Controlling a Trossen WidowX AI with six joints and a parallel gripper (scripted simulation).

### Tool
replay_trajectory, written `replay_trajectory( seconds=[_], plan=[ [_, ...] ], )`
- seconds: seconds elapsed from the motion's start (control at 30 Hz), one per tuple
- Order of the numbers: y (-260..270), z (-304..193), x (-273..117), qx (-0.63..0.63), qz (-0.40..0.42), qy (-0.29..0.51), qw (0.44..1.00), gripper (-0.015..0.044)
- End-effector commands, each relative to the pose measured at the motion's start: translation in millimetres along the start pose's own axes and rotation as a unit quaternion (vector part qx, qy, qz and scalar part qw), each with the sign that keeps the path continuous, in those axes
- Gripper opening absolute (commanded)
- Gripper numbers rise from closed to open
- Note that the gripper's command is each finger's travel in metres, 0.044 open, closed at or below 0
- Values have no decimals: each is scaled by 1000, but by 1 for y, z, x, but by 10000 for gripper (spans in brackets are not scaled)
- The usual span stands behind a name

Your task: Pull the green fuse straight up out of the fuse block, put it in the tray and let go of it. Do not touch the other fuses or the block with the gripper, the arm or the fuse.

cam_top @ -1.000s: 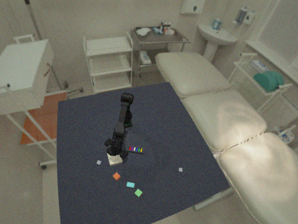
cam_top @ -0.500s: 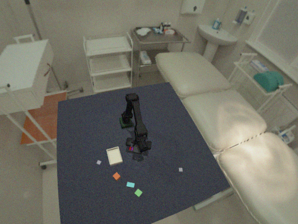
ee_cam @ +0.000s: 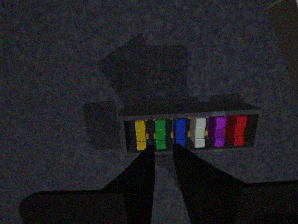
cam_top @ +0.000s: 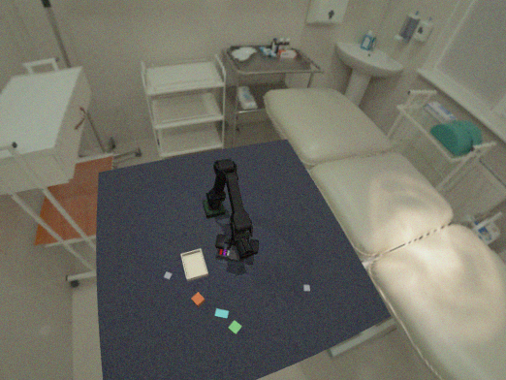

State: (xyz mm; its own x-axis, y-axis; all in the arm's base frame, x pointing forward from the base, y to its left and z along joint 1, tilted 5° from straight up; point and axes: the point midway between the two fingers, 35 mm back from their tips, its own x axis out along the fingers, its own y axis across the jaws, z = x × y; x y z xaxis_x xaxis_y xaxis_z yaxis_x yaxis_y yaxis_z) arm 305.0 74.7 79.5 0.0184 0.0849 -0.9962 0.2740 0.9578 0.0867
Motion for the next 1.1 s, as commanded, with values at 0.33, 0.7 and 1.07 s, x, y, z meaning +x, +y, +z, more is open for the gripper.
replay_trajectory(
  seconds=[0.33,0.7,1.07],
  plan=[
    [0,-2,16,1,0,4,1000,69],
    [0,-2,25,1,0,4,1000,69],
    [0,-2,26,1,0,4,1000,69]
  ],
)
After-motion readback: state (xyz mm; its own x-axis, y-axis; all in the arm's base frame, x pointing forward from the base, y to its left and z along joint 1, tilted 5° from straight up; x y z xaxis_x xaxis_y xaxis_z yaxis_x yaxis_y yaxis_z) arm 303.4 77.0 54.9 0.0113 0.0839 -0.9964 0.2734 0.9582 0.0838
